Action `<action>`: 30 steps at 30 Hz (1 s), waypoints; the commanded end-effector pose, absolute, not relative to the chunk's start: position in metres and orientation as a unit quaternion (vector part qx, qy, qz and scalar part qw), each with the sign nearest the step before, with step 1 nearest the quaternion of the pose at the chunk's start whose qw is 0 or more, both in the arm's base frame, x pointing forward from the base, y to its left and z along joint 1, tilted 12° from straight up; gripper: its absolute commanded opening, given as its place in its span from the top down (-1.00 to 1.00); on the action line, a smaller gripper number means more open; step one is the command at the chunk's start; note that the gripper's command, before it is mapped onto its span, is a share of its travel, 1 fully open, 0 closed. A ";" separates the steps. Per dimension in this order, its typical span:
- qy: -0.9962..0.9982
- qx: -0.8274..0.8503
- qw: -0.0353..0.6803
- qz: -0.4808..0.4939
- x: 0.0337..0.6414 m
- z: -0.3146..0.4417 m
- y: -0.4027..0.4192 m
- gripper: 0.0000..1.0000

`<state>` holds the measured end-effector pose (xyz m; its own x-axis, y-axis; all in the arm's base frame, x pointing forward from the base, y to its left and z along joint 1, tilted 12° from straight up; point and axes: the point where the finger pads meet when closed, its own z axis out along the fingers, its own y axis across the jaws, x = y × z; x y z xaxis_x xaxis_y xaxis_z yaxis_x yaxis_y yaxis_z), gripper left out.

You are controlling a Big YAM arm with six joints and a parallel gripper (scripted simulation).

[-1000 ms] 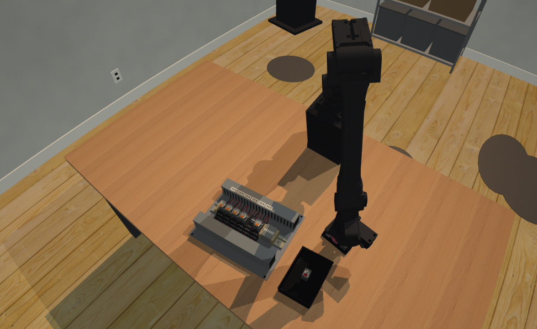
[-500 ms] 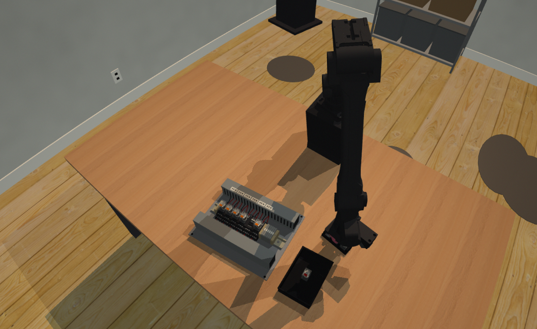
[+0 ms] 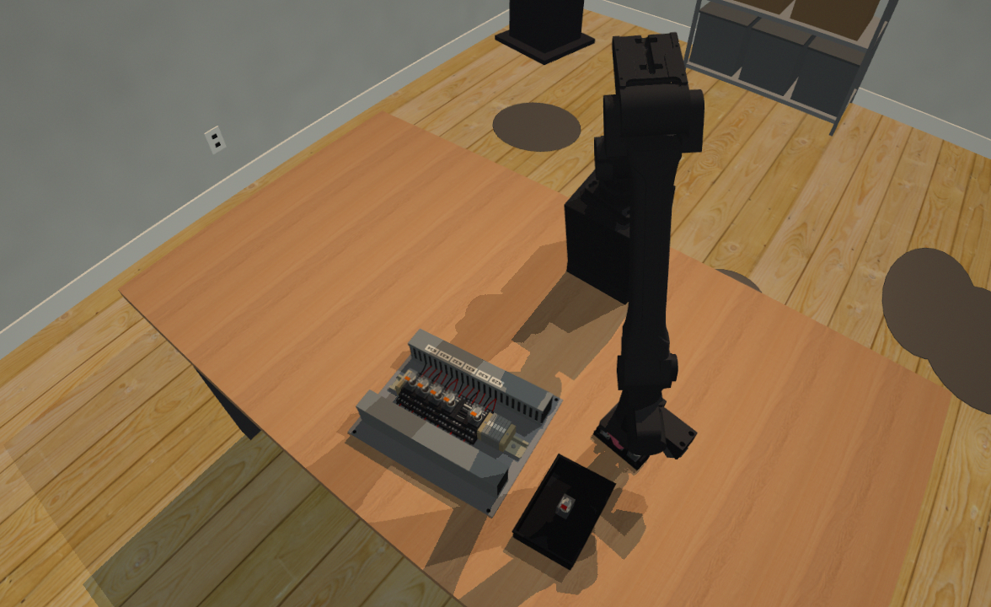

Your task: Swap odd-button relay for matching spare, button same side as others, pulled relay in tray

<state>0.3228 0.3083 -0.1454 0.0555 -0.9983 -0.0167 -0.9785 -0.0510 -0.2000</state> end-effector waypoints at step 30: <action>0.681 -0.724 0.091 -0.061 0.327 -0.132 0.315 1.00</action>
<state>0.3228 0.3083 -0.1454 0.0555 -0.9983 -0.0167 -0.9785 -0.0510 -0.2000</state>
